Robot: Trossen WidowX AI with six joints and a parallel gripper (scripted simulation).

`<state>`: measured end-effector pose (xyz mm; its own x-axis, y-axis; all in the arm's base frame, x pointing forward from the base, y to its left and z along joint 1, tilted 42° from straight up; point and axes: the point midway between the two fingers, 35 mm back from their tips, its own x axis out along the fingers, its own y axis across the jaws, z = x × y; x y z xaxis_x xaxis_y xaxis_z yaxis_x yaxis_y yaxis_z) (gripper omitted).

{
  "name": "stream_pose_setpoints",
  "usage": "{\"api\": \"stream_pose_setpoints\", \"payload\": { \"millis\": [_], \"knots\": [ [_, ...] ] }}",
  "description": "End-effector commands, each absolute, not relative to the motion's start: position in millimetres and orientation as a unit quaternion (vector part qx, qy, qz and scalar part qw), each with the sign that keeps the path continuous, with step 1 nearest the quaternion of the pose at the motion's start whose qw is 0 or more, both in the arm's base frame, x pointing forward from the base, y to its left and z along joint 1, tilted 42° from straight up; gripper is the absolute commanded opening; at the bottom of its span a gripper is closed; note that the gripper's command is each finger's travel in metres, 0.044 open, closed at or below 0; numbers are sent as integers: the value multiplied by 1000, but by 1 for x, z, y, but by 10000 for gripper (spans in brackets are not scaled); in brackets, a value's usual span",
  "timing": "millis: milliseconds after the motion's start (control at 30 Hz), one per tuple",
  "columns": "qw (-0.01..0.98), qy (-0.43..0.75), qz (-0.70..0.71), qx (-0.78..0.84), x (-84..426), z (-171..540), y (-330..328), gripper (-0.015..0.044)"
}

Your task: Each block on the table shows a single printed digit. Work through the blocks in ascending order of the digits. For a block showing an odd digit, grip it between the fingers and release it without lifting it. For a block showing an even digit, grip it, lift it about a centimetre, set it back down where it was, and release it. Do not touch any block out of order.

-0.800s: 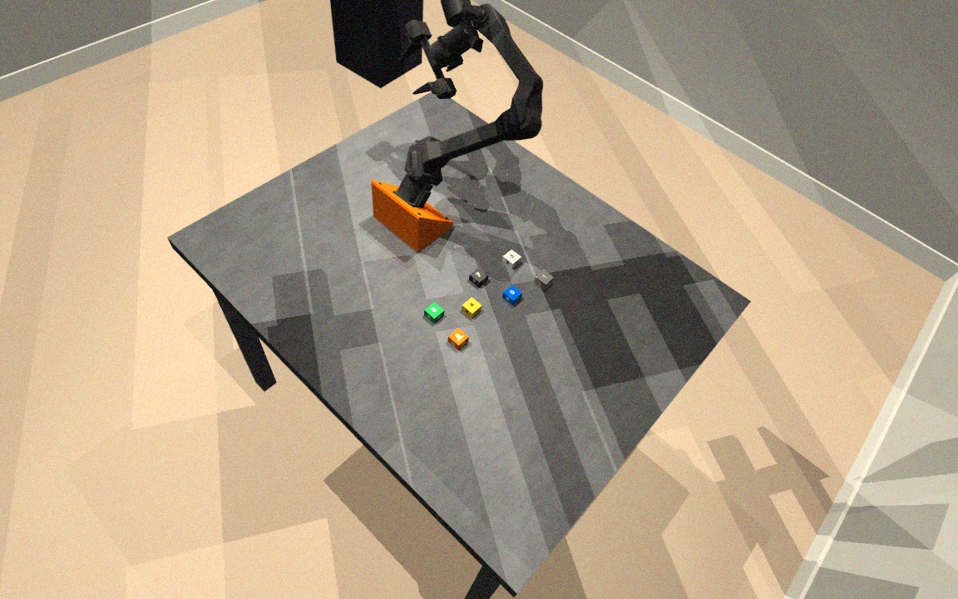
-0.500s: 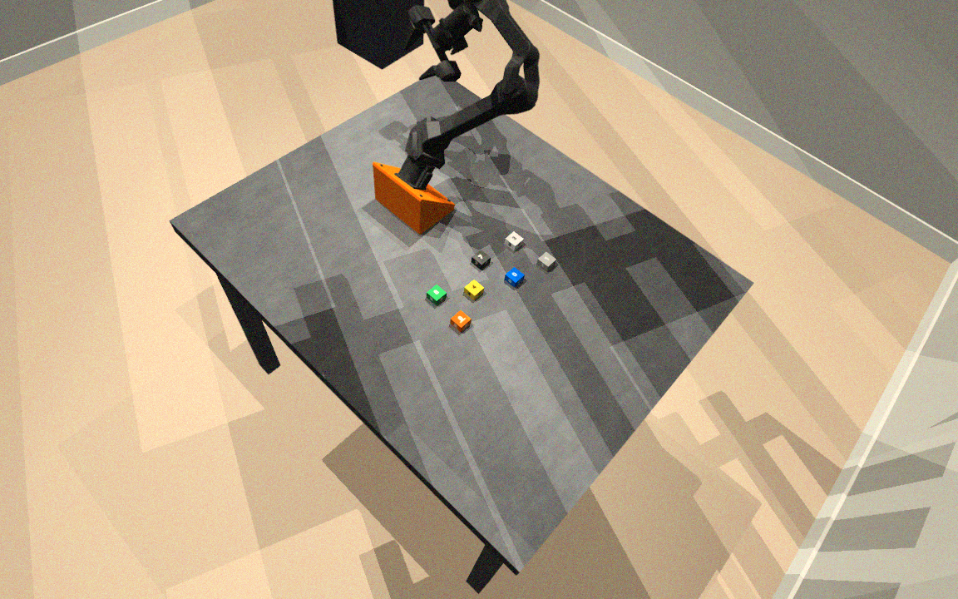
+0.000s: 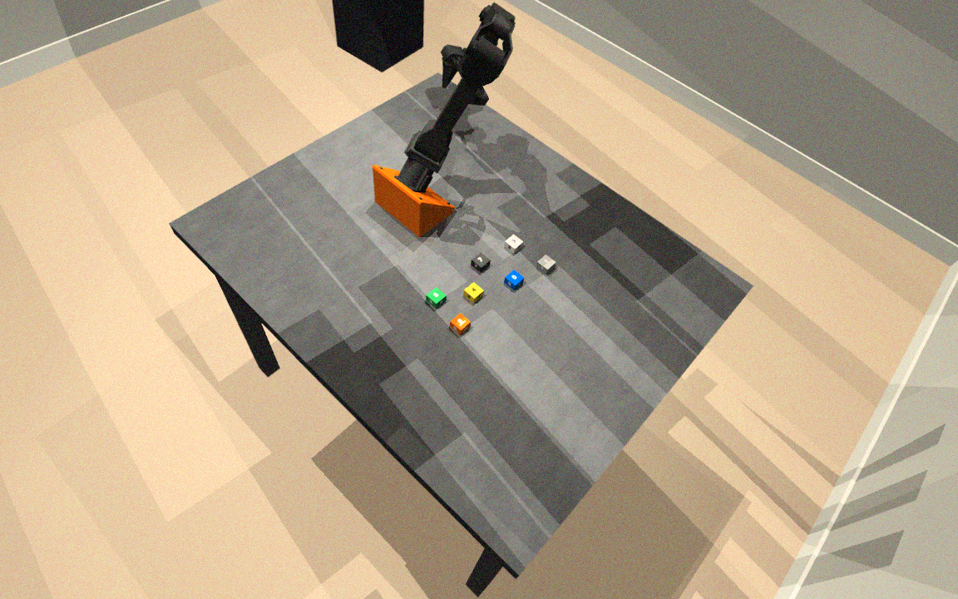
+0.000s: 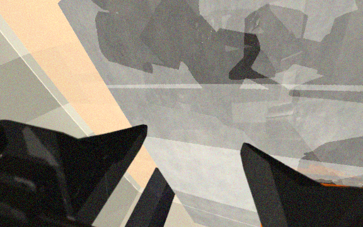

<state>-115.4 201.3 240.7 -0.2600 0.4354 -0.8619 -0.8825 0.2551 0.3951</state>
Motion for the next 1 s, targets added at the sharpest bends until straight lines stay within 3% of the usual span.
{"api": "stream_pose_setpoints", "payload": {
  "millis": [0,467,733,967],
  "knots": [
    [605,550,546,-183,-85,239,228,400],
    [708,566,406,-113,80,213,272,400],
    [740,584,323,-79,183,189,242,400],
    [733,620,272,-69,245,157,194,400]
  ]
}}
